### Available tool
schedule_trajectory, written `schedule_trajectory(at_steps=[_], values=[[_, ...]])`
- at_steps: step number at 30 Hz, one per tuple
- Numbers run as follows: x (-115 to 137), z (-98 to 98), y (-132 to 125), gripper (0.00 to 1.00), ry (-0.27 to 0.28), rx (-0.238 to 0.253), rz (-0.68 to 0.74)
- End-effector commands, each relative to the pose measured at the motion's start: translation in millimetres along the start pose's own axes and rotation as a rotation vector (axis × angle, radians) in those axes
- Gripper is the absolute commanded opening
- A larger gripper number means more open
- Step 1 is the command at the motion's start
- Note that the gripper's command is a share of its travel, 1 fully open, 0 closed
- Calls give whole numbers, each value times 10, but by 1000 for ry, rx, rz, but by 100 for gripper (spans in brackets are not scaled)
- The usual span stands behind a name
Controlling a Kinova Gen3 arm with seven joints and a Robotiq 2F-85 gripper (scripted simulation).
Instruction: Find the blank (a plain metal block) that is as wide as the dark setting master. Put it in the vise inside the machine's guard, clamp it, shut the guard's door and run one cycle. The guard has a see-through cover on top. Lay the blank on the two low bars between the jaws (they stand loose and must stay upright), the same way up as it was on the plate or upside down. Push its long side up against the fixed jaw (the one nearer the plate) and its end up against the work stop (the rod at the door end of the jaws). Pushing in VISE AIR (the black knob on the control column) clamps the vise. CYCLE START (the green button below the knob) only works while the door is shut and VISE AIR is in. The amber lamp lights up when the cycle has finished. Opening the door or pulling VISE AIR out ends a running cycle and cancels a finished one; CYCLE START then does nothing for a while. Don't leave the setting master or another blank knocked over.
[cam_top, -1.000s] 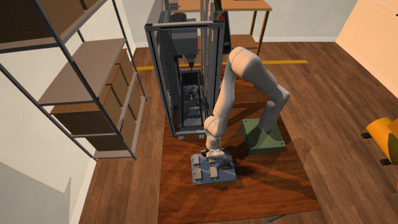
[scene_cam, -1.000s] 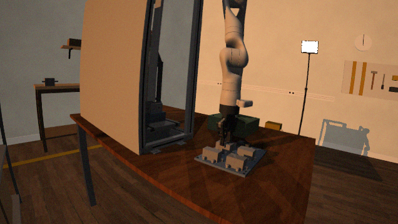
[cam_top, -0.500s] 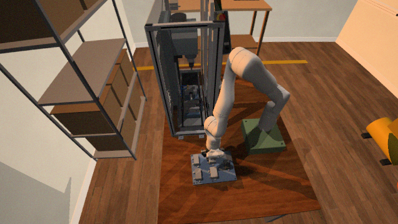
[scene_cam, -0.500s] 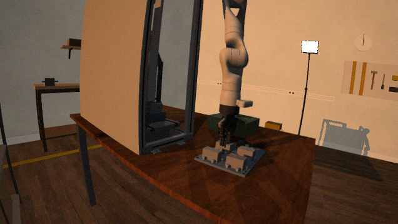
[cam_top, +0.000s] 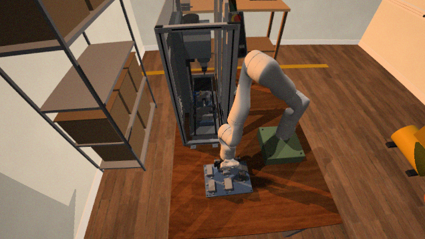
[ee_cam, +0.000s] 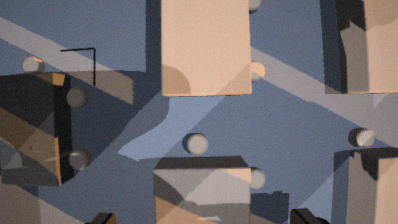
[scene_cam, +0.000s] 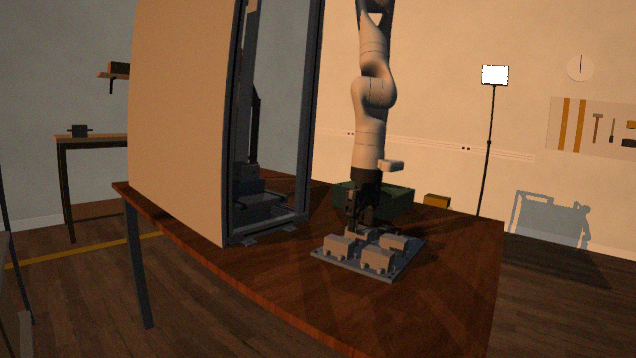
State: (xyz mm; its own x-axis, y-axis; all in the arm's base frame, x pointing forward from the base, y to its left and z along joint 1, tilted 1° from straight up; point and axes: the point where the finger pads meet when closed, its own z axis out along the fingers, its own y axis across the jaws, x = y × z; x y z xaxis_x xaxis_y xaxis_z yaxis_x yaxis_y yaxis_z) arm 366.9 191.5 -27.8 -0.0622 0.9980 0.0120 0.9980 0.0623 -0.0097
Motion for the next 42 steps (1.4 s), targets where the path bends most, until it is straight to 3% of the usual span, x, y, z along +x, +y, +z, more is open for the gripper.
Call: schedule_trajectory(at_steps=[1,41,42], values=[[2,-6,5,100,1,-2,0],[2,-6,5,100,1,-2,0],[2,-106,5,100,1,-2,0]])
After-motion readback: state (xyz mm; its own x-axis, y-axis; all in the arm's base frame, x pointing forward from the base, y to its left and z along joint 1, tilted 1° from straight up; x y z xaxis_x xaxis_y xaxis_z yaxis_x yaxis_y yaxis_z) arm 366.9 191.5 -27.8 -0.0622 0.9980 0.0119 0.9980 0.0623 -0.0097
